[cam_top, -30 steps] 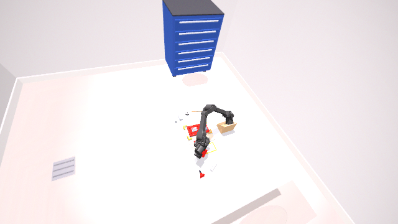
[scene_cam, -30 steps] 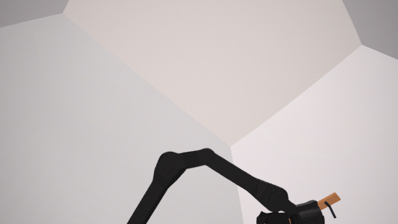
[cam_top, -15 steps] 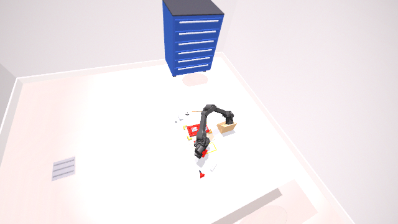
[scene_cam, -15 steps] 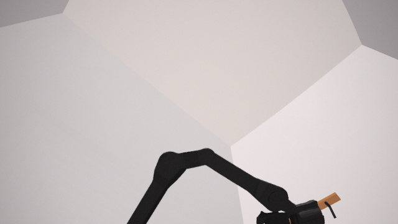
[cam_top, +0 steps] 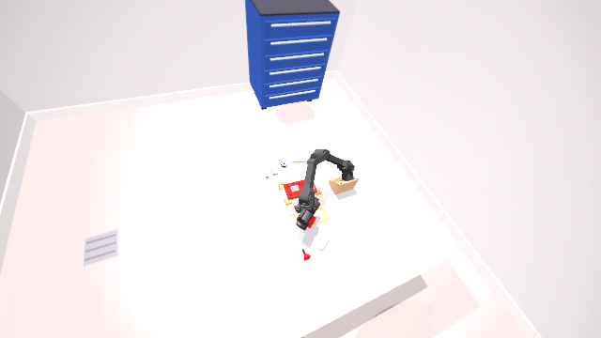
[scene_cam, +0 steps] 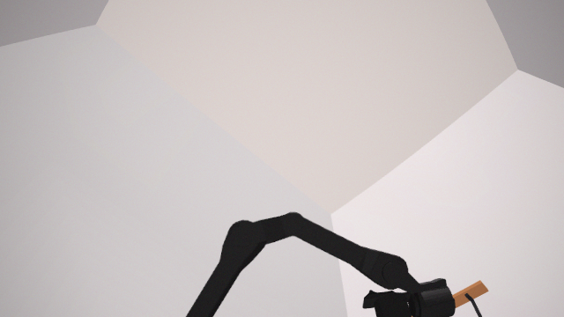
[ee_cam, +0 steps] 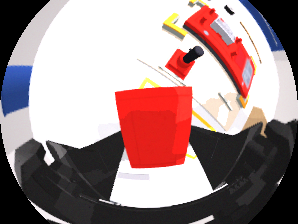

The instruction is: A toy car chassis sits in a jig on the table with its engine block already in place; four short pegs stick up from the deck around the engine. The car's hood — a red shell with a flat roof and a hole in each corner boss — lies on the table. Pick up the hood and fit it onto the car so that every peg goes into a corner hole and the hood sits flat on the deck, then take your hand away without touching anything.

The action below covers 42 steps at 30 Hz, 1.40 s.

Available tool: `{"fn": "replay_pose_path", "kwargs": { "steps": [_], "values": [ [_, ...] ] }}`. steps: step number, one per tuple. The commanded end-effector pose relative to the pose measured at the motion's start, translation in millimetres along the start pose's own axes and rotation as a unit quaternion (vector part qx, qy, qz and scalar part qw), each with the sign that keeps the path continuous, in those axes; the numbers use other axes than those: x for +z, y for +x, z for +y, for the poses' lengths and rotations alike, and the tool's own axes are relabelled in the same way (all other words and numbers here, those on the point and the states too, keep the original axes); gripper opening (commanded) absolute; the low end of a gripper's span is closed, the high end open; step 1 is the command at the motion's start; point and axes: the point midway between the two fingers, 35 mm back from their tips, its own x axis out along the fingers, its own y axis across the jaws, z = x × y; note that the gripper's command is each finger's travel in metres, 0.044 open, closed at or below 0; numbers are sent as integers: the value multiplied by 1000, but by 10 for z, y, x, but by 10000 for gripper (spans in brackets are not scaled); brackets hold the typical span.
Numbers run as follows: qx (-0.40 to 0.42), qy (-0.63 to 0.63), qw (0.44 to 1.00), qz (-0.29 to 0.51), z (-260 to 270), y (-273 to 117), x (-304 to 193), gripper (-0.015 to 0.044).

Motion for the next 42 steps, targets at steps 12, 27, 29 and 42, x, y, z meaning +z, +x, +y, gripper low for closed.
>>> {"fn": "replay_pose_path", "kwargs": {
  "steps": [12, 27, 29, 42],
  "values": [
    [5, 3, 1000, 4, 8, -559, 7, 0],
    [7, -75, 997, 3, -168, -636, 358, 0],
    [7, -95, 995, 3, -222, -643, 448, 0],
    [7, -224, 975, 3, -632, -662, 986, 0]
  ]
}}
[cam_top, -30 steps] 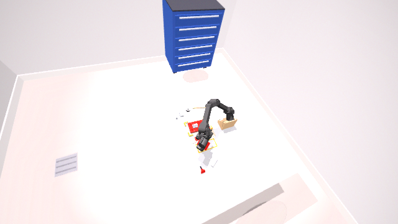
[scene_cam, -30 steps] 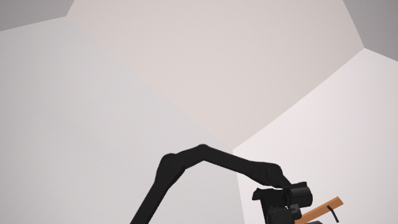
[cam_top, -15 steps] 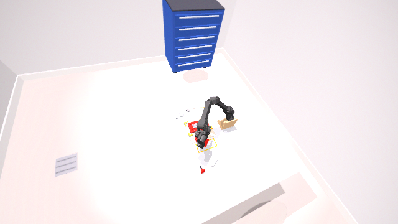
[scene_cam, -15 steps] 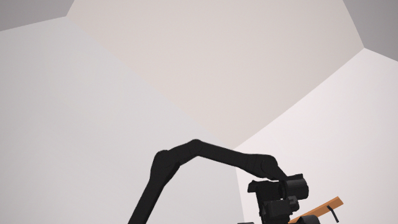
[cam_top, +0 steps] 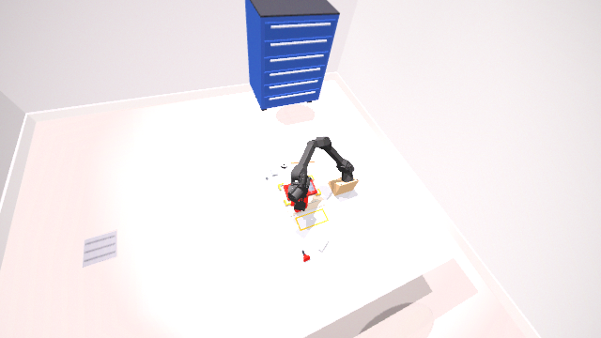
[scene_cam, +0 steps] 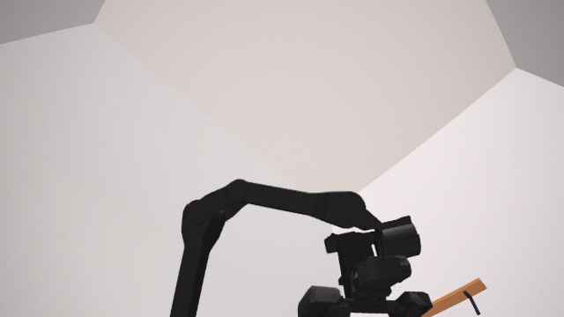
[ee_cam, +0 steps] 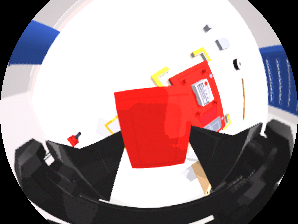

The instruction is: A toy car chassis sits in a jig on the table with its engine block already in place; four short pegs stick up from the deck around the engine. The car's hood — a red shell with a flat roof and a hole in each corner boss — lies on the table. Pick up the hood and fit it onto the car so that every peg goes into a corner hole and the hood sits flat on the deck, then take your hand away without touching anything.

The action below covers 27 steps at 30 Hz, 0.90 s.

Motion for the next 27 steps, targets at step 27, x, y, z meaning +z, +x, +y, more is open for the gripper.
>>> {"fn": "replay_pose_path", "kwargs": {
  "steps": [27],
  "values": [
    [-9, -228, 974, -3, -1108, 36, 347, 0]
  ]
}}
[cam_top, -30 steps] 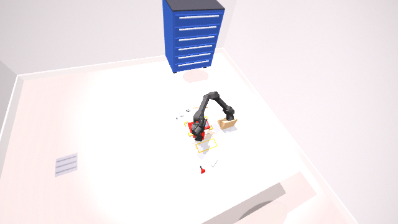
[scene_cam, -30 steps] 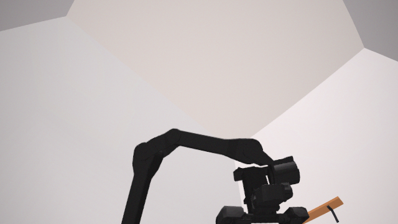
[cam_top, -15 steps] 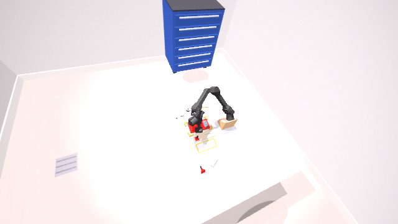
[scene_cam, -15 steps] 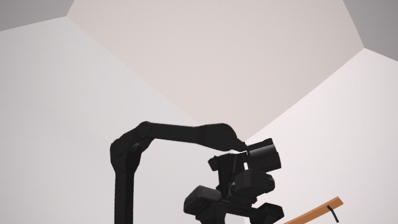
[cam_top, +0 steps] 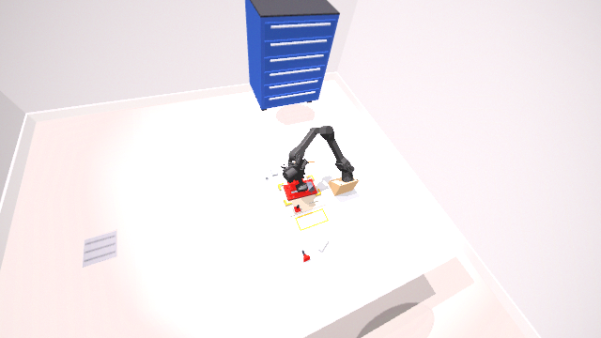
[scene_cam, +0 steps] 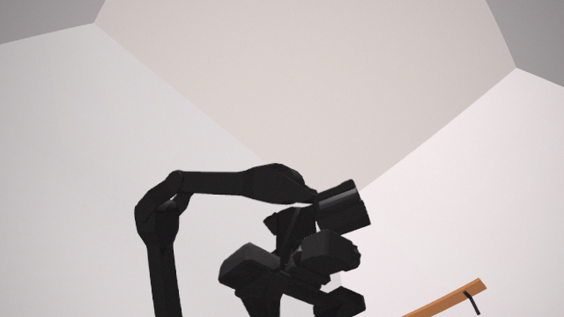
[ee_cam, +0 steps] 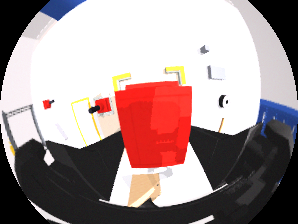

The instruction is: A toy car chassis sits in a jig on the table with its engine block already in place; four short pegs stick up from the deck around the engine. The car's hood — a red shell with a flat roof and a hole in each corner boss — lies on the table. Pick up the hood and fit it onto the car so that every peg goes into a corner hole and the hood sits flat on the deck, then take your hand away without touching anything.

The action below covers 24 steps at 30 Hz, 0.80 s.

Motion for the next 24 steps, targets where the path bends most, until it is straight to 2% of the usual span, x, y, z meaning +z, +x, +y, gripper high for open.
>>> {"fn": "replay_pose_path", "kwargs": {
  "steps": [1, 12, 24],
  "values": [
    [-2, -5, 1000, -2, -5, 35, 0, 0],
    [-3, -4, 1000, -2, -30, 483, -3, 0],
    [-3, -4, 1000, -2, -31, 492, -2, 0]
  ]
}}
